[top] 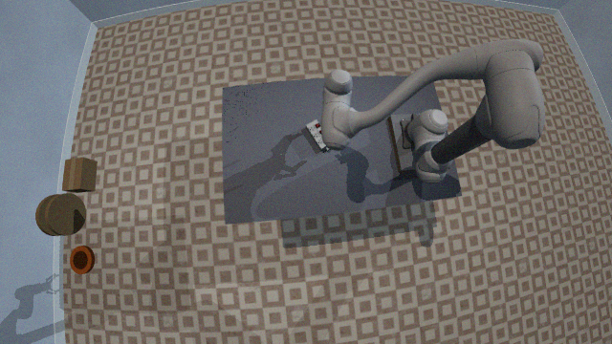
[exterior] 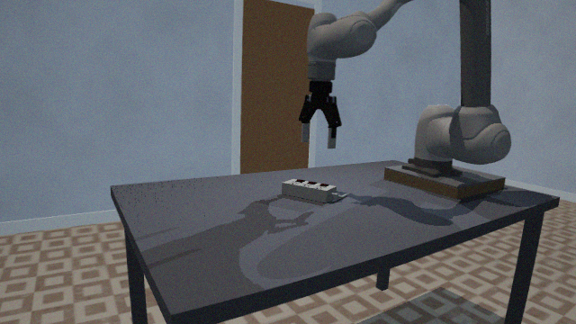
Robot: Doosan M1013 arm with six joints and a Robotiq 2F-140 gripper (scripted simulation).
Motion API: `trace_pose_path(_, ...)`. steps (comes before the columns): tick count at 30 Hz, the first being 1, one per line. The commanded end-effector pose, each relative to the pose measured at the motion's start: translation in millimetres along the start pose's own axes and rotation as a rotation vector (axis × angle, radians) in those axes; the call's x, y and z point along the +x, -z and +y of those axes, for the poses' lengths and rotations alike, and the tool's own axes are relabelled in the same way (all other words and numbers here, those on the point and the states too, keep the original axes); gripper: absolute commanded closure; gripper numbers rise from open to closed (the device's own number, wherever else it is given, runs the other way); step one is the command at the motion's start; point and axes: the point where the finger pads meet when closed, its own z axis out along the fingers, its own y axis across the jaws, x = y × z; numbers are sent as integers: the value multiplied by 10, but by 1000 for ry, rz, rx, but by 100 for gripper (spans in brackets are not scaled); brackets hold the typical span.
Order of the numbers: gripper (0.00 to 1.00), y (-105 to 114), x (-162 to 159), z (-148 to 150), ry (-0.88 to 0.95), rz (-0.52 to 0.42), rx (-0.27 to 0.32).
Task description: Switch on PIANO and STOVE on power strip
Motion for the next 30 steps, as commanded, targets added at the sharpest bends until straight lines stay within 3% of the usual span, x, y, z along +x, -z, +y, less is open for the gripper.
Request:
trace_pose_path(1,0,-14,6,-1,61,0,1)
trace_pose_path(5,0,-35,15,-1,143,0,1)
trace_pose_path(9,0,-102,42,-4,409,0,3)
trace_pose_path(19,0,-349,136,-13,874,-7,-16)
trace_pose_path(21,0,-349,136,-13,874,-7,-16)
trace_pose_path(22,0,-373,144,-14,1014,-9,-19)
trace_pose_path(30,0,-490,184,-18,1374,-18,-31)
